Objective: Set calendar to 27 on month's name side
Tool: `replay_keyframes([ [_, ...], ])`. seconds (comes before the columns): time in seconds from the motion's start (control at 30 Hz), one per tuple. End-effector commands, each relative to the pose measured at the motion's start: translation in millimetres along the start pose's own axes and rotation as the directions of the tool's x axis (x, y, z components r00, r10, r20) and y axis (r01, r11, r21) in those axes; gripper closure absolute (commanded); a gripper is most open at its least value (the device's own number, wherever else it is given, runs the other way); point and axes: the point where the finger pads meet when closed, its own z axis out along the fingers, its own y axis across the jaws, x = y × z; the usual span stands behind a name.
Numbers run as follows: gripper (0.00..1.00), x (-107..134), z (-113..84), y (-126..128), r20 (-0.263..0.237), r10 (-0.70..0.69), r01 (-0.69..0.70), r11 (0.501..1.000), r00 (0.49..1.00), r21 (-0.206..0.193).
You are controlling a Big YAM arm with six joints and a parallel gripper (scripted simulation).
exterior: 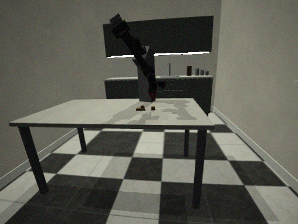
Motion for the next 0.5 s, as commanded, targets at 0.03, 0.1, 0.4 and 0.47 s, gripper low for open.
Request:
replay_keyframes([
  [0.03,0.54,3.0,7.4,6.6,-0.005,-0.008,0.008,1.0,1.0,-0.009],
  [0.1,0.54,2.8,8.8,7.7,-0.003,-0.01,0.01,1.0,1.0,-0.011],
  [0.4,0.54,2.9,17.1,6.8,-0.003,-0.008,0.008,1.0,1.0,-0.009],
  [0.47,0.54,2.2,19.7,7.1,-0.002,-0.01,0.01,1.0,1.0,-0.01],
])
